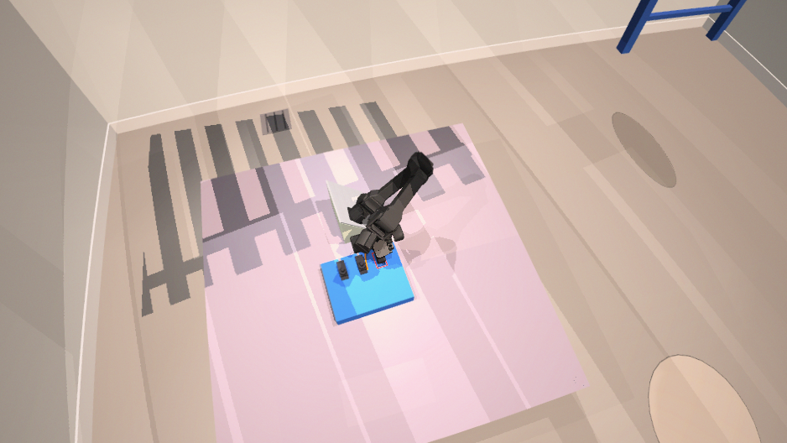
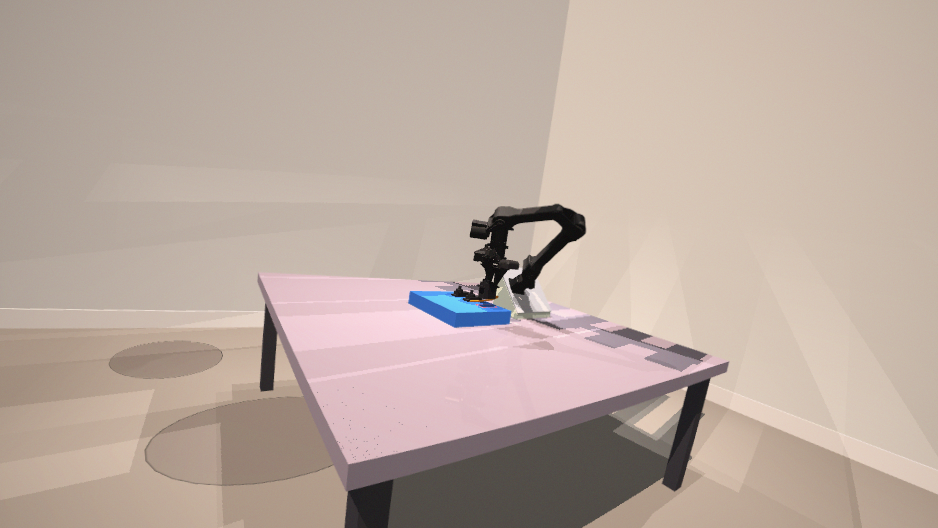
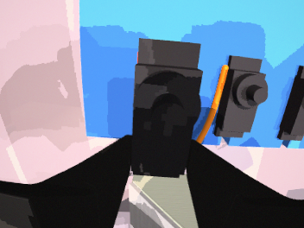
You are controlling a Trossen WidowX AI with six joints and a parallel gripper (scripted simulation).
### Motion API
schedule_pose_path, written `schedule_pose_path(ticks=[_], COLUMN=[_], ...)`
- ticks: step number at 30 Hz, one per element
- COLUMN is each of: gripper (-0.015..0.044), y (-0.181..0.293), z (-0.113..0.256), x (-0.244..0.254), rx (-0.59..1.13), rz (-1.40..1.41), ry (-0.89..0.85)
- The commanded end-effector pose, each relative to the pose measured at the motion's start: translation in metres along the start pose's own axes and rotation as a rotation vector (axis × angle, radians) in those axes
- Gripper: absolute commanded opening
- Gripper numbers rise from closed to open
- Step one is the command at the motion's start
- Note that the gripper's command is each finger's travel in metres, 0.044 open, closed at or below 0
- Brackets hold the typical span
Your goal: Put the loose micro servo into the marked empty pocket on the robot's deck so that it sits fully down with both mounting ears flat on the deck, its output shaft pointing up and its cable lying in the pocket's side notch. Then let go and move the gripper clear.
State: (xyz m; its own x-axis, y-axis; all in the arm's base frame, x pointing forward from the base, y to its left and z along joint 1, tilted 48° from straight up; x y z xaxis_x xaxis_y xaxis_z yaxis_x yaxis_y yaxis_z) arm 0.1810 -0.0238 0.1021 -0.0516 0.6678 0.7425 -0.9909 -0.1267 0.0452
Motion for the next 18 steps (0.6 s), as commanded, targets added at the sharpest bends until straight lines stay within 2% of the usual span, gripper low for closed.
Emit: schedule_pose_path(ticks=[1,18], gripper=[0.0000,0.0000], y=[0.004,0.004], z=[-0.001,-0.019], x=[0.001,0.001], rx=[-0.005,-0.005], rz=[0.011,0.011], ry=[0.006,0.006])
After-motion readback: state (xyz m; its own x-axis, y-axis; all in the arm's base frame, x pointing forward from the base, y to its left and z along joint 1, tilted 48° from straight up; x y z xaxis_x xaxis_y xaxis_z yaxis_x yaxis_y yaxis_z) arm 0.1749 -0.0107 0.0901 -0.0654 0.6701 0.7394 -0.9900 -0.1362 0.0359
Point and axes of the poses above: the point midway between the two fingers, 35 mm back from their tips, its own z axis back along the fingers, its own x axis across the jaws, y = z × x, the point moved 6 cm from there along z, back along the fingers, and after that the axes turned 2 degrees about -z, right-handed, at the moved point
